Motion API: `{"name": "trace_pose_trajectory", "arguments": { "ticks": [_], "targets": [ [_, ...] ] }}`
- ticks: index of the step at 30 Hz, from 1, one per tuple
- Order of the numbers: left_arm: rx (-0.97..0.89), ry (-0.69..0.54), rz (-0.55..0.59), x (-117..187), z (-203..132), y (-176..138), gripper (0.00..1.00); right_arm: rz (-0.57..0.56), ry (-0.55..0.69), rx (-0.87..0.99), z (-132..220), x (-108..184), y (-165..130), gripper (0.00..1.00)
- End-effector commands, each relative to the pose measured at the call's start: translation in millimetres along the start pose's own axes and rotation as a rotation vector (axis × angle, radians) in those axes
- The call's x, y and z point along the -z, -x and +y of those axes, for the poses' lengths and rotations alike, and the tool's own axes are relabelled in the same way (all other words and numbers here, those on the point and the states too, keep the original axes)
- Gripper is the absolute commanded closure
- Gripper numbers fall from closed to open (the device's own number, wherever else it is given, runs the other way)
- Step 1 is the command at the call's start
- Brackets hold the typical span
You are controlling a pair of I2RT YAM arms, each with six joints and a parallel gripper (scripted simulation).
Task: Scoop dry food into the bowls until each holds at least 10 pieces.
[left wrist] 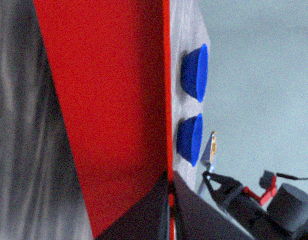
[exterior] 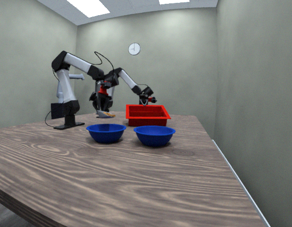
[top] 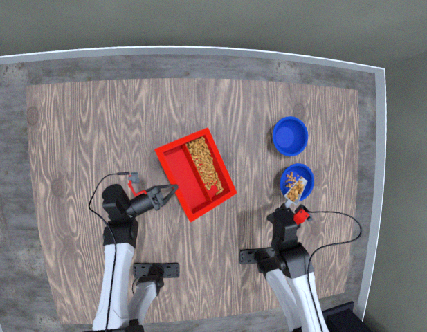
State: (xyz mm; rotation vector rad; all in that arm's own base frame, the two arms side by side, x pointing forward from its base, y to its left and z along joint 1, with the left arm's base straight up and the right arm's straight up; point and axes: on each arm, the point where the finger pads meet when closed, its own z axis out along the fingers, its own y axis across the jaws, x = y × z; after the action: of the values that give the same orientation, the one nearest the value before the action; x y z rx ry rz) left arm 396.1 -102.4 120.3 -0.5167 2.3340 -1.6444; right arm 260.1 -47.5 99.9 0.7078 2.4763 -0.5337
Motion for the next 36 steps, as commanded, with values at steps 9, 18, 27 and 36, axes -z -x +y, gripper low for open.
{"name": "trace_pose_trajectory", "arguments": {
  "ticks": [9,18,27,36],
  "targets": [
    [-0.117,-0.058,-0.013,6,-40,7,1.00,-0.038,0.092,-0.024,16,2,34,1.00],
    [-0.117,-0.058,-0.013,6,-40,7,1.00,0.016,0.275,0.099,33,-12,72,1.00],
    [-0.117,-0.058,-0.013,6,-40,7,1.00,0.008,0.436,0.200,39,-33,111,1.00],
    [-0.117,-0.058,-0.013,6,-40,7,1.00,-0.075,0.670,0.350,44,-62,155,1.00]
  ]
}}
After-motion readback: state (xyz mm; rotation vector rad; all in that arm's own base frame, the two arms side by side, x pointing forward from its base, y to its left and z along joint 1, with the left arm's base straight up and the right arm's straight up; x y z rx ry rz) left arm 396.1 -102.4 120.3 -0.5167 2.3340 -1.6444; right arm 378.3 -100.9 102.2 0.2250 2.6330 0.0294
